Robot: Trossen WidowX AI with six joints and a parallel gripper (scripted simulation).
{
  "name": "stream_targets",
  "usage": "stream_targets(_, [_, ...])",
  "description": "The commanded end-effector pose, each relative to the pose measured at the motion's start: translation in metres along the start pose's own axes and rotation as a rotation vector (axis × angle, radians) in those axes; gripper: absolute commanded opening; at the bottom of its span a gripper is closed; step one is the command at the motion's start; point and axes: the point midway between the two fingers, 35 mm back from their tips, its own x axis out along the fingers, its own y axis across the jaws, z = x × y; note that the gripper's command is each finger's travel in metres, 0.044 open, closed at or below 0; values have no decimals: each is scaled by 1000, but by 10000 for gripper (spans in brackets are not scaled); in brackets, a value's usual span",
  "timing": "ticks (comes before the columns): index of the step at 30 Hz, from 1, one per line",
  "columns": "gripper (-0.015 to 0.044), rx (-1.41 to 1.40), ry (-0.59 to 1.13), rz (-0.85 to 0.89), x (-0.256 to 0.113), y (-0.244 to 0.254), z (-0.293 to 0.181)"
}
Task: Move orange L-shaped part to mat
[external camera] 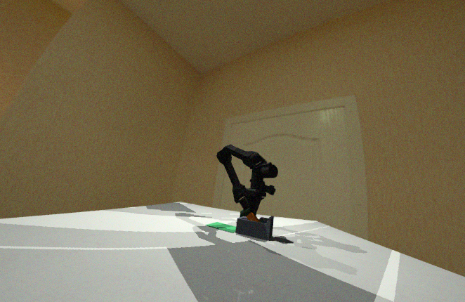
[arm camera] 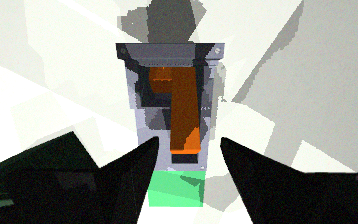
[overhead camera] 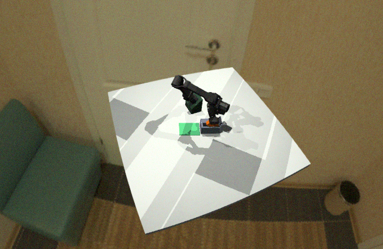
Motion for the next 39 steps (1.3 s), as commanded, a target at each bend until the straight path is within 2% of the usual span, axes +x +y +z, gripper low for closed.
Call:
stream_targets(1, [280,-10,7,2,9,1,-1])
stream_targets(20, [280,-10,9,1,35,2,-3])
stream_targets(24, [175,0,3,0,31,0,-1])
stream_targets(35, [102,0,3,0,31,0,-1])
stream_targets(39, [0,0,3,0,31,0,-1])
